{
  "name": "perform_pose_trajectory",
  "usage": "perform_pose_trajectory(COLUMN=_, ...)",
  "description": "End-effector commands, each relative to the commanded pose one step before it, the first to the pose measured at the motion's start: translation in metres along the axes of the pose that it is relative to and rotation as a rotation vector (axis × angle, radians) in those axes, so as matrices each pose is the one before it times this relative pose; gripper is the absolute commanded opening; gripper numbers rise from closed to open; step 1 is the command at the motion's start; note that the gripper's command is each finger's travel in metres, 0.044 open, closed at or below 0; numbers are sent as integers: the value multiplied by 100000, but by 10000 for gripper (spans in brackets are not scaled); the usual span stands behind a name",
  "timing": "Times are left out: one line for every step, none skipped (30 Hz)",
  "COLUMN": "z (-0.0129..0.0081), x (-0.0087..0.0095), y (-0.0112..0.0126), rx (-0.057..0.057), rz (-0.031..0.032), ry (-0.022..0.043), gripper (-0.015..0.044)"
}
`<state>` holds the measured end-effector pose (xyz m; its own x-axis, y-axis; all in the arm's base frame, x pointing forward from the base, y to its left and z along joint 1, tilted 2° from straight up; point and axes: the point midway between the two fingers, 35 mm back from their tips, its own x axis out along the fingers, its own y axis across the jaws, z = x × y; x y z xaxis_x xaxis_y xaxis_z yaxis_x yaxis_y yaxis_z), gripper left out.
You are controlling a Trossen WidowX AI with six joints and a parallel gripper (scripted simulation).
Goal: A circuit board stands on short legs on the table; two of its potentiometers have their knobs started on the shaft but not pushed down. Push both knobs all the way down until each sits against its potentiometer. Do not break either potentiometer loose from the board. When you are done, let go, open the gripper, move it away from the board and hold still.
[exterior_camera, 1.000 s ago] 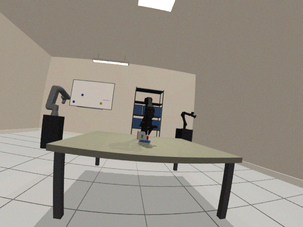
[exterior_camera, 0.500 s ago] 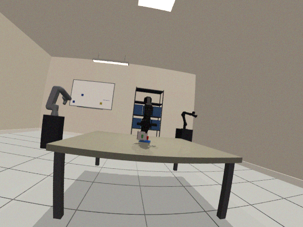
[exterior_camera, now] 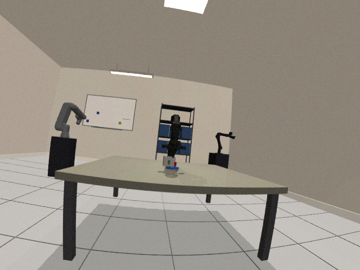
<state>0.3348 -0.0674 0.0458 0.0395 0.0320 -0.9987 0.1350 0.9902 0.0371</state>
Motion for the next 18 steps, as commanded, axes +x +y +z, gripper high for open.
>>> perform_pose_trajectory(z=350, x=-265, y=-249, rx=-16786, rz=-240, ry=113, gripper=0)
perform_pose_trajectory(z=39, x=-42, y=-53, rx=-3456, rz=-26, ry=44, gripper=0)
perform_pose_trajectory(z=37, x=-42, y=-54, rx=-3456, rz=-24, ry=45, gripper=0)
perform_pose_trajectory(z=35, x=-42, y=-55, rx=-3456, rz=-23, ry=45, gripper=0)
perform_pose_trajectory(z=33, x=-42, y=-56, rx=-3456, rz=-21, ry=46, gripper=0)
perform_pose_trajectory(z=31, x=-42, y=-57, rx=-3455, rz=-18, ry=48, gripper=0)
perform_pose_trajectory(z=28, x=-42, y=-58, rx=-3456, rz=-16, ry=48, gripper=0)
perform_pose_trajectory(z=26, x=-42, y=-59, rx=-3456, rz=-15, ry=49, gripper=0)
perform_pose_trajectory(z=24, x=-42, y=-60, rx=-3456, rz=-13, ry=49, gripper=0)
perform_pose_trajectory(z=21, x=-42, y=-61, rx=-3456, rz=-11, ry=50, gripper=0)
perform_pose_trajectory(z=19, x=-42, y=-62, rx=-3456, rz=-9, ry=50, gripper=0)
perform_pose_trajectory(z=17, x=-42, y=-62, rx=-3456, rz=-7, ry=51, gripper=0)
perform_pose_trajectory(z=14, x=-42, y=-63, rx=-3456, rz=-5, ry=51, gripper=0)
perform_pose_trajectory(z=12, x=-42, y=-63, rx=-3455, rz=-3, ry=51, gripper=0)
perform_pose_trajectory(z=9, x=-42, y=-64, rx=-3456, rz=-2, ry=51, gripper=0)
perform_pose_trajectory(z=7, x=-42, y=-64, rx=-3456, rz=0, ry=51, gripper=0)
perform_pose_trajectory(z=4, x=-42, y=-64, rx=-3456, rz=2, ry=51, gripper=0)
perform_pose_trajectory(z=2, x=-42, y=-64, rx=-3456, rz=4, ry=51, gripper=0)
